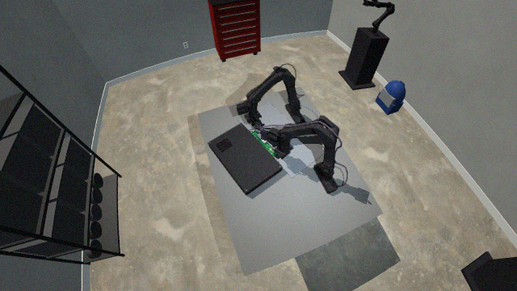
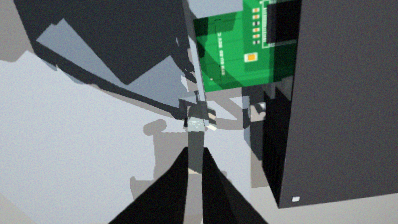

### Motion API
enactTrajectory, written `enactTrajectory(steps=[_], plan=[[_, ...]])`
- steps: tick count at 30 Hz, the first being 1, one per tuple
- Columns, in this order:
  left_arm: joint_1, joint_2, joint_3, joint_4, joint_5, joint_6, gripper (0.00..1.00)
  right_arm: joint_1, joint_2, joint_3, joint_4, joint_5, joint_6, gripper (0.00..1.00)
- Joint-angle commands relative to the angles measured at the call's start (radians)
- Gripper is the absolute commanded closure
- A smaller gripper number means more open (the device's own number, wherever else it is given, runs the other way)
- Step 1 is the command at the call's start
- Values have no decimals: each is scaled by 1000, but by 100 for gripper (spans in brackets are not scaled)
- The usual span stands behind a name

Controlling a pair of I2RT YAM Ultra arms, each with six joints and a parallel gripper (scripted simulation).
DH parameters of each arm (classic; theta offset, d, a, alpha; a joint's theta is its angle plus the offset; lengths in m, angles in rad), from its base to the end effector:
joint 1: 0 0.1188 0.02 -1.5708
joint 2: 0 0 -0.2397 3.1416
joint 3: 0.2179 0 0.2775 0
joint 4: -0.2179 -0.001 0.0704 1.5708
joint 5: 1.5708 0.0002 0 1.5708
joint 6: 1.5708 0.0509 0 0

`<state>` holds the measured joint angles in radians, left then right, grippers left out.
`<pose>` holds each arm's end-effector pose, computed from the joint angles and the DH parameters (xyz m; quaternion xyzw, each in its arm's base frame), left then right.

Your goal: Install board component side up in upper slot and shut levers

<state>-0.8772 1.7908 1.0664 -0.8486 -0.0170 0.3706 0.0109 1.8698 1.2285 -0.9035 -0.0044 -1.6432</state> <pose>0.2025 -0.2406 0.0968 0.5842 0.8116 0.0085 0.0011 0.3465 0.0050 0.1126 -0.7359 0.6770 -0.0080 0.0105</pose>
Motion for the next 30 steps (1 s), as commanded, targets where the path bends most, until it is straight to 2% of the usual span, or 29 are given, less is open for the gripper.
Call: enactTrajectory(steps=[1,7,23,30], plan=[[2,-18,2,4,2,1,97,-2,16,26,-19,-4,-53,96],[2,-18,2,4,2,1,97,0,29,43,-23,-3,-154,96],[11,-16,3,-10,13,25,97,0,33,50,-38,7,-147,96],[77,24,59,-34,19,99,97,23,105,155,-85,12,-133,96]])
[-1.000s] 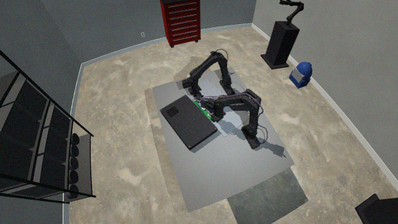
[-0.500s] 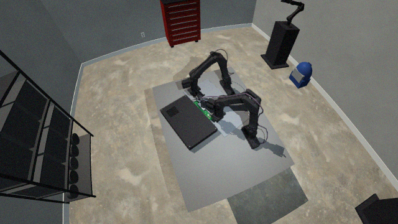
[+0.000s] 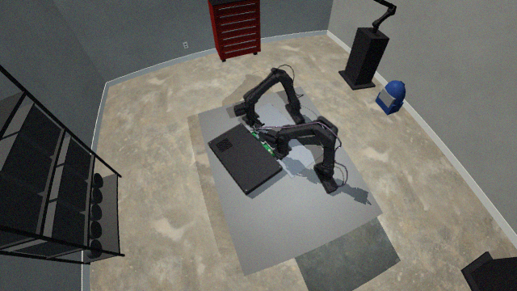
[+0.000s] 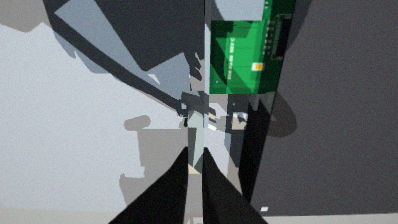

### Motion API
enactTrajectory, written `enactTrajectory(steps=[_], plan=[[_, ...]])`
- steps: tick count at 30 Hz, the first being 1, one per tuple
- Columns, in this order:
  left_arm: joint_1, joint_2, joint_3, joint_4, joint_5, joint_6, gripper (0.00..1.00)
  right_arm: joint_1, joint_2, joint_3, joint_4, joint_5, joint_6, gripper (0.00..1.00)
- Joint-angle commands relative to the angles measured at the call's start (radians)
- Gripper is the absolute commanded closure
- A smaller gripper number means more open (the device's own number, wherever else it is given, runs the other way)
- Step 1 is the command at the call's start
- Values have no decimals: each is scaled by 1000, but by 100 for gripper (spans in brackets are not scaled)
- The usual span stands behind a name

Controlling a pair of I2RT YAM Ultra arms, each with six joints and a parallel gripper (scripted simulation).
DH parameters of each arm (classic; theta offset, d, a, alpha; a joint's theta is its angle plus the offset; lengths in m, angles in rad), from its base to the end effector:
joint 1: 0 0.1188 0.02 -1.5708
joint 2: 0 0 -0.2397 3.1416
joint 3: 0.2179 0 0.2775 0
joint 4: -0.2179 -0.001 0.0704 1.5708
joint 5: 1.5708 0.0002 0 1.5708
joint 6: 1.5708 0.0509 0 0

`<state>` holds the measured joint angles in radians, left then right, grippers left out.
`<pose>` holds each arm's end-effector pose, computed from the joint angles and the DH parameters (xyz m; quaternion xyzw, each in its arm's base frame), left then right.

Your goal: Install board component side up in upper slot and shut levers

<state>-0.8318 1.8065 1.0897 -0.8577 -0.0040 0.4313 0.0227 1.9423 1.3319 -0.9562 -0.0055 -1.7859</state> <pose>0.2158 -0.2350 0.0978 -0.5904 -0.8071 -0.0023 0.0014 0.3636 0.0095 0.1147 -0.7860 0.6182 0.0001 0.0035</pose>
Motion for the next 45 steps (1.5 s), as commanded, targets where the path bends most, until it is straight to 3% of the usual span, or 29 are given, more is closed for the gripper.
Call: enactTrajectory(steps=[1,45], plan=[[40,13,43,-27,7,41,97,14,45,71,-38,14,10,96],[49,33,73,-40,2,-87,97,18,77,122,-48,20,128,96]])
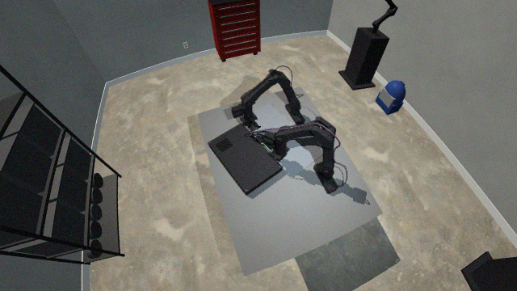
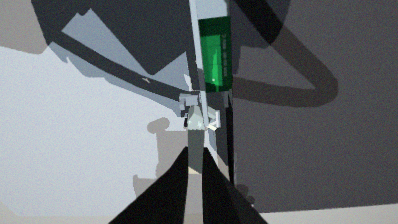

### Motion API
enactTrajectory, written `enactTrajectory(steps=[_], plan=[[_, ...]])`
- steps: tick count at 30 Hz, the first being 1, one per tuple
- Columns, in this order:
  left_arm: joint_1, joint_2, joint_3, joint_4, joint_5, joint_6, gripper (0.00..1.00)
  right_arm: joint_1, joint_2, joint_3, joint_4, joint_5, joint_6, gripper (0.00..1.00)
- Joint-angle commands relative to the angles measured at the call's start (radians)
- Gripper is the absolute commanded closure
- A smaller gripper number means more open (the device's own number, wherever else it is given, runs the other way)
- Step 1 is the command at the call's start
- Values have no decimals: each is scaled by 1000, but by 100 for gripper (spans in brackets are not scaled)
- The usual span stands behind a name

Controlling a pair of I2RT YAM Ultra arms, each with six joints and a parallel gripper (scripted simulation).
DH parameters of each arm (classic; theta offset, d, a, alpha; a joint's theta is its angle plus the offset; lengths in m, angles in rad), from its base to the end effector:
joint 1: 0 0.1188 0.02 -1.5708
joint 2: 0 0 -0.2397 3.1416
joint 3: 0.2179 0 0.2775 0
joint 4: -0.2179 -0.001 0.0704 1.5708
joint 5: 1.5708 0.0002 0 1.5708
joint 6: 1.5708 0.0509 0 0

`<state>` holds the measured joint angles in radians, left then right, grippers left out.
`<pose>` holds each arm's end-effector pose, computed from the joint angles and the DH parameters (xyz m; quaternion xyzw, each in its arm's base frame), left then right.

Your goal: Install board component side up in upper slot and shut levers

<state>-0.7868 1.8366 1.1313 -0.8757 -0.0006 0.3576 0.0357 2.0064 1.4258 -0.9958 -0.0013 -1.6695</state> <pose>0.2314 -0.2306 0.0988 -0.5415 -0.8407 -0.0014 0.0049 0.3794 0.0146 0.1164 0.7530 -0.6580 -0.0025 0.0014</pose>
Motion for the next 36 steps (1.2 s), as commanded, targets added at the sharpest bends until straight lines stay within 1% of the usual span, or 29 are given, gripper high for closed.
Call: enactTrajectory(steps=[1,5,17,19,21,22,26,36], plan=[[4,3,31,-23,-1,-13,97,5,13,29,-9,15,12,96],[1,3,32,-23,-10,-68,97,5,-1,12,16,16,65,96],[1,-2,33,-24,-9,-70,97,5,-1,12,15,17,66,96],[1,-4,32,-23,-9,-106,97,3,-2,11,19,16,101,96],[-8,-8,19,-22,-9,-185,97,3,-7,2,22,14,177,96],[-13,-9,19,-22,-9,-197,97,7,-21,-15,22,14,188,96],[-16,-10,19,-22,-9,-243,97,9,-24,-19,24,15,225,96],[-14,-9,20,-24,-11,-247,97,7,-25,-21,25,18,228,96]])
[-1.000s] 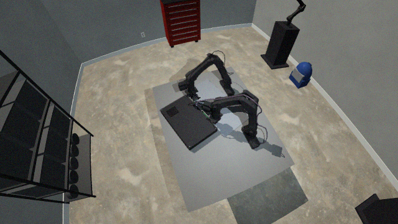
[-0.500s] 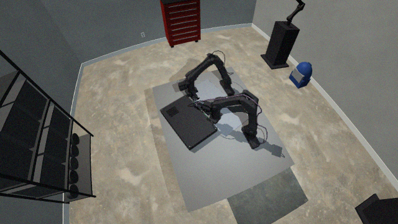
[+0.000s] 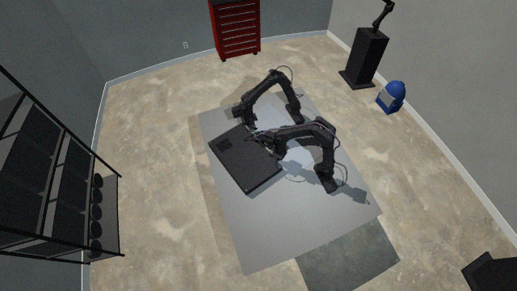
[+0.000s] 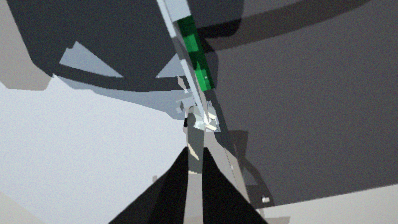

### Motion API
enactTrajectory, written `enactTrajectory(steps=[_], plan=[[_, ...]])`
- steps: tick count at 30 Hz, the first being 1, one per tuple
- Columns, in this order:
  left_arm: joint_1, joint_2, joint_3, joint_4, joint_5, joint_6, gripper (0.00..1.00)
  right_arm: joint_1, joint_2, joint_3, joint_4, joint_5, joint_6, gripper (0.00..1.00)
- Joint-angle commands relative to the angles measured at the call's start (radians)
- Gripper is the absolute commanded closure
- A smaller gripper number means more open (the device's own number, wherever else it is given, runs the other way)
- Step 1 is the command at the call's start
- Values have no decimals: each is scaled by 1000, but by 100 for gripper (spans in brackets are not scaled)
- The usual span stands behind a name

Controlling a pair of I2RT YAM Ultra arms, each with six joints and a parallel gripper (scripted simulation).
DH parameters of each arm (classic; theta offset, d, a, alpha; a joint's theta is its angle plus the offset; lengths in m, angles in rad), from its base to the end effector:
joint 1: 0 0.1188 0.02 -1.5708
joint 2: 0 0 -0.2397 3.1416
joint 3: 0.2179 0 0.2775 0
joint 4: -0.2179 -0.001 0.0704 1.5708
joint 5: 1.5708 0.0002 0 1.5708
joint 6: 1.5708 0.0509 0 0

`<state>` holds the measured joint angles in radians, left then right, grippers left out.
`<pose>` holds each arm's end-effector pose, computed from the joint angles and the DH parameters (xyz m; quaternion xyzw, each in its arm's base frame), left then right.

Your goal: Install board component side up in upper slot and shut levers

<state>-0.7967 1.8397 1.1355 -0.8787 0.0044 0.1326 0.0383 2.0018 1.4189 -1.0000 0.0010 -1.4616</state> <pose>0.2294 -0.2335 0.0989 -0.4481 -0.8940 0.0001 0.0064 0.3774 0.0154 0.1162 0.6816 -0.7317 -0.0036 0.0049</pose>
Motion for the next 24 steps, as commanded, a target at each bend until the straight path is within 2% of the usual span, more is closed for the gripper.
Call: enactTrajectory(steps=[1,9,12,24], plan=[[-4,-12,16,-21,-16,-22,97,5,-21,-14,29,15,20,96],[-4,-13,15,-20,-16,-52,97,4,-21,-14,30,15,43,96],[-10,-17,13,-19,-12,-186,97,4,-27,-22,34,11,162,96],[-26,-6,28,-19,-16,-298,97,15,-49,-54,45,5,295,96]])
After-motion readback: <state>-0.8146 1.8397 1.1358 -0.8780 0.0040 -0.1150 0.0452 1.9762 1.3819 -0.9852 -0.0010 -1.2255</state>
